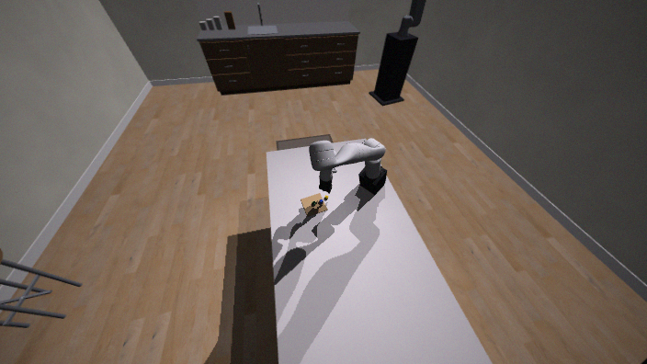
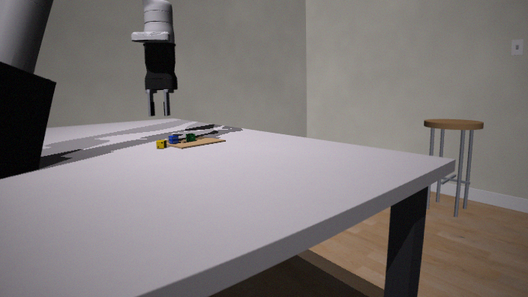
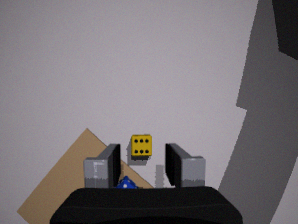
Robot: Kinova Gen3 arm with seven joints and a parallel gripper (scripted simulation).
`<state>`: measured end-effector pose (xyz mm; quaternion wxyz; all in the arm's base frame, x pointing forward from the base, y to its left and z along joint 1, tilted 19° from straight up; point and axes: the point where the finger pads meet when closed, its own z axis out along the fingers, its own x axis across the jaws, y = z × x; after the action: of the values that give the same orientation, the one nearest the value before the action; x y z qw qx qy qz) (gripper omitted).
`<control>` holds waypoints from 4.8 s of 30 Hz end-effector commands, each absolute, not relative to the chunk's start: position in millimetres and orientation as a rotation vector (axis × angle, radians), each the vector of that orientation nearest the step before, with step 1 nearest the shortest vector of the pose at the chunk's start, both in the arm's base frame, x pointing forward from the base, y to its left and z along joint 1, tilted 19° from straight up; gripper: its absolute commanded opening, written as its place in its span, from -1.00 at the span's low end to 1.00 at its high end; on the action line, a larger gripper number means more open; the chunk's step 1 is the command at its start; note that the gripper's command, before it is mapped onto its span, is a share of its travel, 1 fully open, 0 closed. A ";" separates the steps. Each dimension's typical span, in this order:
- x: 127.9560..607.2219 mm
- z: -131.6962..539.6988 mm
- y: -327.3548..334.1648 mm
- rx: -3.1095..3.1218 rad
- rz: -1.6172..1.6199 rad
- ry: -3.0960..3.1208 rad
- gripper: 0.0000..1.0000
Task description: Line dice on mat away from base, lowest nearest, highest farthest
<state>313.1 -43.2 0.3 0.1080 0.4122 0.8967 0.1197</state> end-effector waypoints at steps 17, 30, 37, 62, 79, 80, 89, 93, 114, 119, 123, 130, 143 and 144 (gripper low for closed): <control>313.3 0.6 -43.3 1.213 0.352 2.637 0.40; 313.3 0.4 -43.3 1.213 0.352 2.637 0.40; 313.6 -0.5 -43.2 1.213 0.352 2.637 0.40; 321.3 -26.8 -40.2 1.213 0.352 2.636 0.40; 327.3 -47.2 -37.8 1.213 0.352 2.636 0.40; 327.5 -48.0 -37.7 1.213 0.352 2.636 0.40; 328.4 -51.0 -37.4 1.213 0.352 2.636 0.40; 328.5 -51.3 -37.4 1.213 0.352 2.636 0.40; 328.5 -51.3 -37.4 1.213 0.352 2.636 0.40; 328.5 -51.3 -37.4 1.213 0.352 2.636 0.40; 328.5 -51.3 -37.4 1.213 0.352 2.636 0.40; 328.5 -51.3 -37.3 1.213 0.352 2.636 0.40; 331.3 -60.4 -36.2 1.213 0.352 2.636 0.40; 331.8 -61.9 -36.0 1.213 0.352 2.636 0.40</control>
<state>333.3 -35.6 -57.8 0.1119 0.4127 0.8957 0.1218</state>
